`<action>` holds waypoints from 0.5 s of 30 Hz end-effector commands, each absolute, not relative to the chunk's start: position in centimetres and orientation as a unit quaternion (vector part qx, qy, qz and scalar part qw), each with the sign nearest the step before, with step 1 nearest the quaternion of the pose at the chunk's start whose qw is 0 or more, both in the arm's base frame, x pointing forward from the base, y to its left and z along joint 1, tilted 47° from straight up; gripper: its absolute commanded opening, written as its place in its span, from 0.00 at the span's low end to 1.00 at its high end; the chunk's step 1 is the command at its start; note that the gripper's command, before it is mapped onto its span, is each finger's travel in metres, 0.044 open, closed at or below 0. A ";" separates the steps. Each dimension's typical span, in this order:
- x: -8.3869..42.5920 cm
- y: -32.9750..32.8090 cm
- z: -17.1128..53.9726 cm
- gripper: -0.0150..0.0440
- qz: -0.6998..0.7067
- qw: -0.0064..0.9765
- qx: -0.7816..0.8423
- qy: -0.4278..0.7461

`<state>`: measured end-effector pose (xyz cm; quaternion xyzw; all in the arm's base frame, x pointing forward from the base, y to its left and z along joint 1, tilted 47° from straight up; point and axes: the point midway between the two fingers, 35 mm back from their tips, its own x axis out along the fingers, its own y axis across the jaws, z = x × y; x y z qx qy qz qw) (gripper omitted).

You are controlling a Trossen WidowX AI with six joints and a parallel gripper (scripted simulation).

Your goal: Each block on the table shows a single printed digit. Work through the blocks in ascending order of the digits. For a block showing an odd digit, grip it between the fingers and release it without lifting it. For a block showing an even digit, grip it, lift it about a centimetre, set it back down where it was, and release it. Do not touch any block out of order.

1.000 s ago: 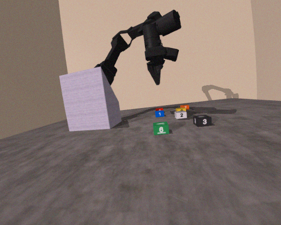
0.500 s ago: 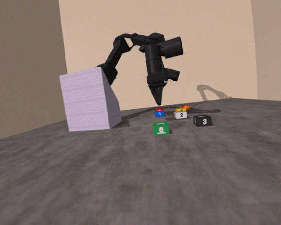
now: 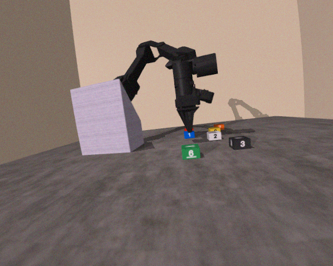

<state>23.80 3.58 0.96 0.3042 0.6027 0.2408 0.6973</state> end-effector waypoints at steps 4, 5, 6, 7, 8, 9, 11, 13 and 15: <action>23.7 4.6 0.1 0.93 0.242 0.693 0.310 0.605; 23.7 4.7 0.0 0.93 0.242 0.693 0.310 0.605; 23.7 4.7 0.0 0.93 0.242 0.693 0.310 0.605; 23.7 4.7 0.0 0.89 0.242 0.693 0.310 0.605; 23.7 4.7 0.0 0.84 0.242 0.693 0.310 0.605; 23.7 4.7 0.0 0.80 0.242 0.693 0.310 0.605; 23.7 4.7 0.0 0.71 0.242 0.693 0.310 0.605; 23.7 4.7 0.0 0.62 0.242 0.693 0.310 0.605; 23.7 4.7 0.0 0.53 0.242 0.693 0.310 0.605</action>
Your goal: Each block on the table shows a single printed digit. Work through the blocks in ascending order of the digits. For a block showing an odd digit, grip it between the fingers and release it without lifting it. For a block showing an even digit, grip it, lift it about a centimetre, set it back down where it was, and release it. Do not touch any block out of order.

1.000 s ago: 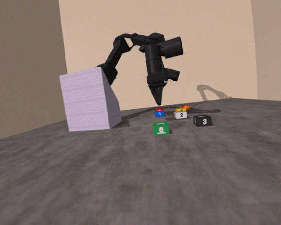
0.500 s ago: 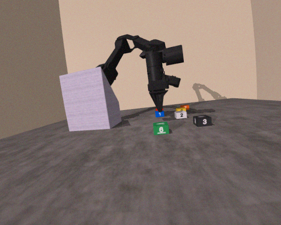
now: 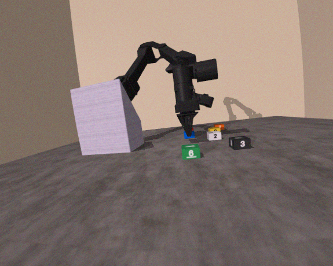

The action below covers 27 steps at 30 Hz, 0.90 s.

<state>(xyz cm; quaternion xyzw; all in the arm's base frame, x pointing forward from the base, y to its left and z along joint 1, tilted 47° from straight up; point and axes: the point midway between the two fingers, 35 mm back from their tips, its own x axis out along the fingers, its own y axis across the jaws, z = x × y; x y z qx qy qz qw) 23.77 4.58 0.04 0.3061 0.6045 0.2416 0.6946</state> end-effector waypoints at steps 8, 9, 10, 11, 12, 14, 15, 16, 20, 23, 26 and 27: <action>23.7 4.7 0.0 0.46 0.242 0.693 0.310 0.605; 23.7 4.7 0.0 0.46 0.242 0.693 0.310 0.605; 23.7 4.7 0.0 0.46 0.242 0.693 0.310 0.605; 23.7 4.7 0.0 0.46 0.242 0.693 0.310 0.605; 23.7 4.7 0.0 0.46 0.242 0.693 0.310 0.605; 23.7 4.7 0.0 0.46 0.242 0.693 0.310 0.605; 23.7 4.7 0.0 0.46 0.242 0.693 0.310 0.605; 23.7 4.7 0.0 0.46 0.242 0.693 0.310 0.605; 23.7 4.7 0.0 0.59 0.242 0.693 0.310 0.605; 23.7 4.7 0.0 0.72 0.242 0.693 0.310 0.605; 23.7 4.7 0.0 0.86 0.242 0.693 0.310 0.605; 23.7 4.7 0.0 0.90 0.242 0.693 0.310 0.605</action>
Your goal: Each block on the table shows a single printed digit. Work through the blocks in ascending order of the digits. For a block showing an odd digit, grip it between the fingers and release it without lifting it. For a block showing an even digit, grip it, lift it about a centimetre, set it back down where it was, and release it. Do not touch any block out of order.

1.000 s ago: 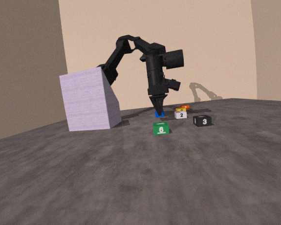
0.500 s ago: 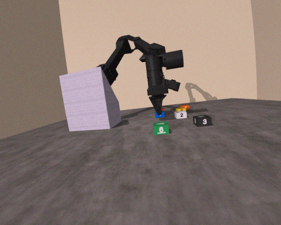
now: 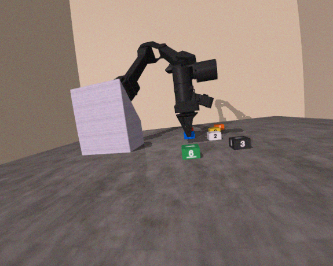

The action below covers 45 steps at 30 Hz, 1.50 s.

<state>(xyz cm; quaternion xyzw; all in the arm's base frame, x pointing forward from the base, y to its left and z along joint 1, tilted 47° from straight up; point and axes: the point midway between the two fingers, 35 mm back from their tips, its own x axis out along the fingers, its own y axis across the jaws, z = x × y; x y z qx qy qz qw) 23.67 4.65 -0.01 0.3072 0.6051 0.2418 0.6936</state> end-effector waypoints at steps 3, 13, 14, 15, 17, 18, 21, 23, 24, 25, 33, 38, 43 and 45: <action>23.7 4.7 0.0 0.93 0.242 0.693 0.310 0.605; 23.1 2.1 2.5 0.93 0.242 0.693 0.309 0.605; 23.1 1.9 2.6 0.89 0.241 0.693 0.309 0.605; 23.1 1.2 3.1 0.84 0.239 0.694 0.308 0.605; 22.9 -1.1 5.0 0.75 0.236 0.695 0.306 0.606; 22.6 -2.2 6.2 0.71 0.237 0.695 0.306 0.606; 21.9 -3.7 8.0 0.58 0.241 0.693 0.308 0.606; 21.9 -3.7 8.0 0.49 0.241 0.693 0.308 0.606; 21.9 -3.7 8.0 0.46 0.241 0.693 0.308 0.606; 21.9 -3.7 8.0 0.46 0.241 0.693 0.308 0.606; 21.9 -3.7 8.0 0.46 0.241 0.693 0.308 0.606; 23.1 -4.6 7.5 0.46 0.241 0.693 0.308 0.606; 27.1 -8.0 5.0 0.46 0.240 0.694 0.307 0.605; 28.0 -8.8 4.2 0.46 0.240 0.695 0.307 0.605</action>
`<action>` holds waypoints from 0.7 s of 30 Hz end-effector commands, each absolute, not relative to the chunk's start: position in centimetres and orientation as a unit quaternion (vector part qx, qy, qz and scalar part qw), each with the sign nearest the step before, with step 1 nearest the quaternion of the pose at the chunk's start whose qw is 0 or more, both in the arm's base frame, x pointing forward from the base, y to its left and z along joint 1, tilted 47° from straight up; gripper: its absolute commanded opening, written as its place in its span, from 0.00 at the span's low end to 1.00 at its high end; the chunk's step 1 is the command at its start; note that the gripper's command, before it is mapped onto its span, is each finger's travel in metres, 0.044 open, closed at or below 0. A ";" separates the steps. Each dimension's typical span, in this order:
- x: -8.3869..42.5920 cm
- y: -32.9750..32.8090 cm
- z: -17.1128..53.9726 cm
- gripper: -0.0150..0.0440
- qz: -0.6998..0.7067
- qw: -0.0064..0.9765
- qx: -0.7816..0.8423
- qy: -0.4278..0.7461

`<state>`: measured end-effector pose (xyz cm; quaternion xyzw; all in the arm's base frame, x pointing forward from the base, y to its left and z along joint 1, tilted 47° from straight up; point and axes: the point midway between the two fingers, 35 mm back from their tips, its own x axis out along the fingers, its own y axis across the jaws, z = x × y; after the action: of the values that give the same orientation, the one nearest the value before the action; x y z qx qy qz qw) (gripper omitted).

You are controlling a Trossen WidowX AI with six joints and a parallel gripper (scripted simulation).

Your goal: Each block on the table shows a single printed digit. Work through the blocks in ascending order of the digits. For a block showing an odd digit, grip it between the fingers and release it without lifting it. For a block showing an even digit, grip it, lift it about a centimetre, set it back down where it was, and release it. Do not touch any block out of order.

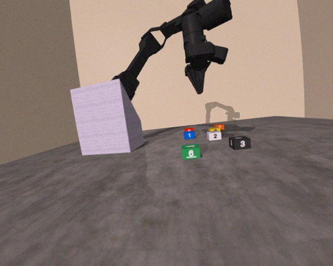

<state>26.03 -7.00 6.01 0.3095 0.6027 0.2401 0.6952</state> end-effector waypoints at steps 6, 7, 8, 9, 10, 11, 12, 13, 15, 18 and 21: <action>28.1 -8.9 4.1 0.46 0.240 0.695 0.307 0.605; 28.1 -8.9 4.1 0.46 0.240 0.695 0.307 0.605; 28.2 -8.7 3.9 0.50 0.240 0.695 0.307 0.605; 28.4 -8.2 3.3 0.55 0.240 0.695 0.306 0.605; 28.7 -7.3 2.4 0.59 0.239 0.695 0.306 0.605; 29.0 -6.1 1.2 0.64 0.239 0.695 0.306 0.605; 29.2 -4.9 0.0 0.68 0.240 0.695 0.306 0.605; 29.3 -3.9 -0.8 0.72 0.240 0.695 0.307 0.604; 29.4 -3.1 -1.4 0.81 0.241 0.695 0.308 0.604; 29.4 -3.1 -1.4 0.93 0.241 0.695 0.308 0.604; 29.4 -3.1 -1.5 0.93 0.241 0.695 0.308 0.604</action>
<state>29.32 -3.49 -1.07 0.3028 0.6070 0.2422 0.6937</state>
